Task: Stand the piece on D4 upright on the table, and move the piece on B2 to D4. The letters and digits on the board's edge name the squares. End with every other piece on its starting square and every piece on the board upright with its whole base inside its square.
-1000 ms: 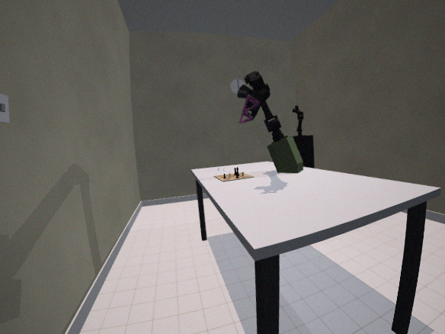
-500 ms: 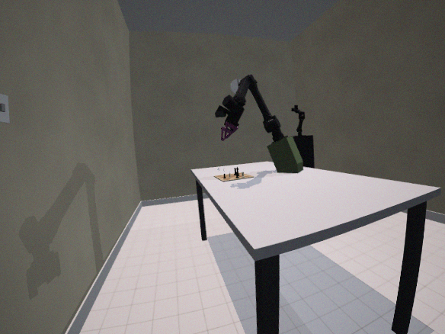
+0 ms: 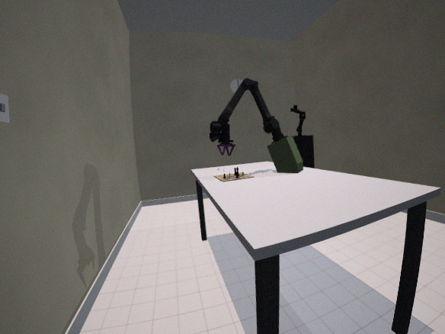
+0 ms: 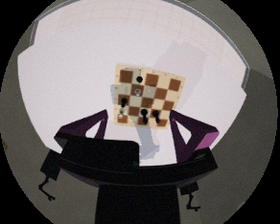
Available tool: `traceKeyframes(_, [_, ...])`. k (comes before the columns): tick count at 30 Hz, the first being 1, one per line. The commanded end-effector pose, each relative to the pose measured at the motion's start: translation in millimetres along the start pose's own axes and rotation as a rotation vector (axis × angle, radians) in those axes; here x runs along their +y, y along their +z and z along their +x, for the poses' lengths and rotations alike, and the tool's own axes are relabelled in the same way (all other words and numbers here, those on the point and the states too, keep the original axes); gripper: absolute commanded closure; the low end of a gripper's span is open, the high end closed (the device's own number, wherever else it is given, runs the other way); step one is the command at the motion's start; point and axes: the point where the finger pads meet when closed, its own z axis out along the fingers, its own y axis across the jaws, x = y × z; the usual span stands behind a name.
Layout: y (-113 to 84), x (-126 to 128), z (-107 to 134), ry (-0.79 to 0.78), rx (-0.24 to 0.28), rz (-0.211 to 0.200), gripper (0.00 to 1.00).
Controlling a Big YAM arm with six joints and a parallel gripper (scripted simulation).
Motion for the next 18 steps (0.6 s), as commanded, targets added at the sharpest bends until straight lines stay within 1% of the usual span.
traceKeyframes(1, [-9.7, 2.6, 7.3, -0.151, 0.004, -0.021, 0.0])
traceKeyframes(3, [-6.8, 4.2, 14.2, -0.178, 0.025, -0.035, 0.0])
traceKeyframes(5, [-4.4, 4.0, 16.3, -0.181, 0.033, -0.037, 0.0])
traceKeyframes(7, [-2.4, -2.4, 14.3, -0.163, 0.026, -0.03, 0.0])
traceKeyframes(18, [-2.2, -2.9, 14.4, -0.162, 0.026, -0.03, 0.0])
